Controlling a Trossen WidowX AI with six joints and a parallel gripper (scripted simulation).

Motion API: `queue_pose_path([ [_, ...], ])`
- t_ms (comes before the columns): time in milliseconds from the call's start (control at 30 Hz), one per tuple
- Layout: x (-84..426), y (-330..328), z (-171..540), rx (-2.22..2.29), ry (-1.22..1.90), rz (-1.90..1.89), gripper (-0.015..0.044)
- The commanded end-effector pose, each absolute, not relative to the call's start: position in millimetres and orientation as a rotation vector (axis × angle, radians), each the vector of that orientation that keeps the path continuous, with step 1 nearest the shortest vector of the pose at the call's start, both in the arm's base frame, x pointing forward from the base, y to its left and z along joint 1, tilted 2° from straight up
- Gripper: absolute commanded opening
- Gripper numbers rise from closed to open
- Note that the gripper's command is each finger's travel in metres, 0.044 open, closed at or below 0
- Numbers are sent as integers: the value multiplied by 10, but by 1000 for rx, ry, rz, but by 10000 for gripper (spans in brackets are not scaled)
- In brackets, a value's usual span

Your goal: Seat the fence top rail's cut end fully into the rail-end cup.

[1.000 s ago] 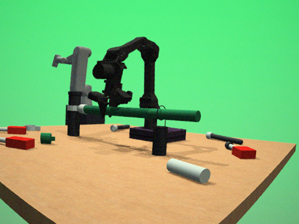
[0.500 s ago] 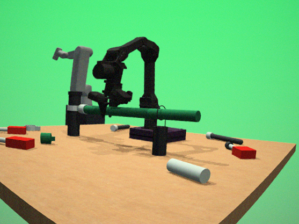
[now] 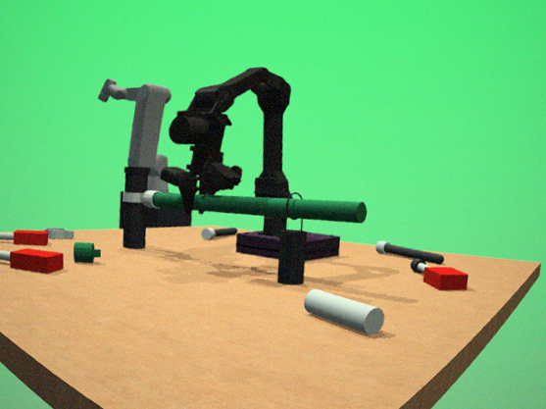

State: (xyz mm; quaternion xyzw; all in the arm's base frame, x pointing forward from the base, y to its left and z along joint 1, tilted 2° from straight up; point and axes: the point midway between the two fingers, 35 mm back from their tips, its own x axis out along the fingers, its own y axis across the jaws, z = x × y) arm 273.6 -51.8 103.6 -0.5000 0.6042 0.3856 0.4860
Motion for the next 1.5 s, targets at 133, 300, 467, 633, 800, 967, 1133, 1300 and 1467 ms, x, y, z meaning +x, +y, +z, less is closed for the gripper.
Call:
queue_pose_path([
  [133,2729,-544,1068,-1224,1479,930,0],
  [300,2728,-549,1072,-1225,1480,930,0],
  [467,2727,-554,1075,-1225,1480,929,0],
  [633,2726,-560,1079,-1226,1481,929,0],
  [800,2726,-565,1083,-1226,1481,929,0],
  [967,2728,-567,1087,-1226,1481,929,0],
  [1133,2732,-566,1091,-1226,1481,929,0],
  [1300,2735,-564,1094,-1226,1481,929,0],
  [1467,2739,-563,1098,-1226,1481,929,0],
])
